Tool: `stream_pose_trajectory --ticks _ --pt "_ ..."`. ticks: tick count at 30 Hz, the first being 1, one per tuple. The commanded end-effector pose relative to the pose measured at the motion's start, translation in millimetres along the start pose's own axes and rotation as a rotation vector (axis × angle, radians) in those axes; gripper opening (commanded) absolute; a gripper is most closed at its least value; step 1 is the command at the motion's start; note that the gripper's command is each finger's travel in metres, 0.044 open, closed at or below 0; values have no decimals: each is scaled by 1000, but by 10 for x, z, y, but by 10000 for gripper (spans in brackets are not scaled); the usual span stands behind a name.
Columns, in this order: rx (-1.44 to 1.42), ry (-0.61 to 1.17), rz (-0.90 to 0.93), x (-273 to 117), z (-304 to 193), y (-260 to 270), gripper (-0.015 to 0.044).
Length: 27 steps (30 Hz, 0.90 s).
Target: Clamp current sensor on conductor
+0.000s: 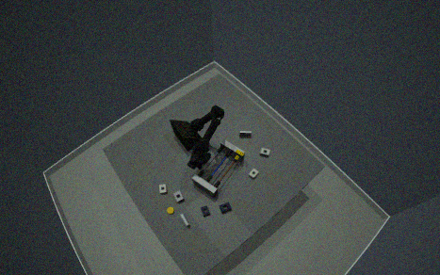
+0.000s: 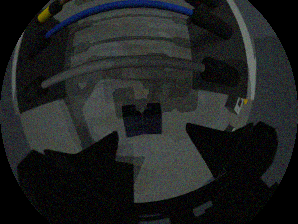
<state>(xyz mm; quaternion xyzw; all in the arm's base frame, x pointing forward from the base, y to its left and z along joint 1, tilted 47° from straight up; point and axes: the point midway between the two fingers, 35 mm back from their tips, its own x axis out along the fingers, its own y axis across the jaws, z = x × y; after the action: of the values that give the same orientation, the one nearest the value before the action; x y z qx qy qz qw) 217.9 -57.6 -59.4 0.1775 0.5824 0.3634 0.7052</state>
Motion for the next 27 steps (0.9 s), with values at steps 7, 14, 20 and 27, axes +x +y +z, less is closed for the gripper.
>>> stream_pose_trajectory --ticks 7,14,20,27 --pt "9 1 11 178 -25 24 440" --pt "0 0 3 156 -8 16 355" --pt "0 0 3 156 -8 16 315" --pt "0 0 3 156 -8 16 268"
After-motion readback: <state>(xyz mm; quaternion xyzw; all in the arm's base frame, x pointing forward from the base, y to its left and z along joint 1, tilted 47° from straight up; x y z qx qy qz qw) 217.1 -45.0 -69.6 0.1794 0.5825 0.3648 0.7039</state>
